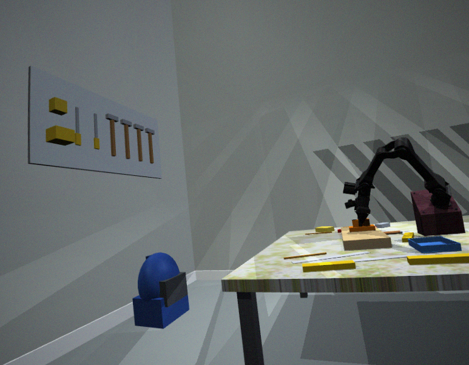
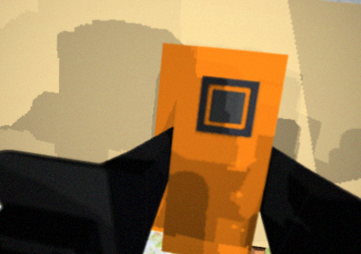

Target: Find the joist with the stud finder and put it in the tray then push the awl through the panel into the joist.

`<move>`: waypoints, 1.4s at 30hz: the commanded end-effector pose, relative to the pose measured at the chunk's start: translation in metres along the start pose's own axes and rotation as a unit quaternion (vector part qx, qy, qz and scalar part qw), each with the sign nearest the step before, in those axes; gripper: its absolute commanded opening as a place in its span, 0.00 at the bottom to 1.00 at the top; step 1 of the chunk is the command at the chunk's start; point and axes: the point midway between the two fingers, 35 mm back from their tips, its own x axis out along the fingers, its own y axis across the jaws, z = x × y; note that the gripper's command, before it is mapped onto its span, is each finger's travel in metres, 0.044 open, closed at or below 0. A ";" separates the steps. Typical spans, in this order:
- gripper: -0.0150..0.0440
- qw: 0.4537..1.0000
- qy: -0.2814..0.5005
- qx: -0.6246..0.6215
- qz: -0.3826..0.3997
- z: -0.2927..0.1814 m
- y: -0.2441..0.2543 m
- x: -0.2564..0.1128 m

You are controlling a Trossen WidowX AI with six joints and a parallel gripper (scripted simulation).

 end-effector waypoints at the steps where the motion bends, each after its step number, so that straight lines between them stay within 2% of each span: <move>1: 0.25 1.000 0.001 -0.006 0.006 0.000 0.013 0.001; 42: 0.25 1.000 0.001 -0.005 0.008 0.000 0.082 0.000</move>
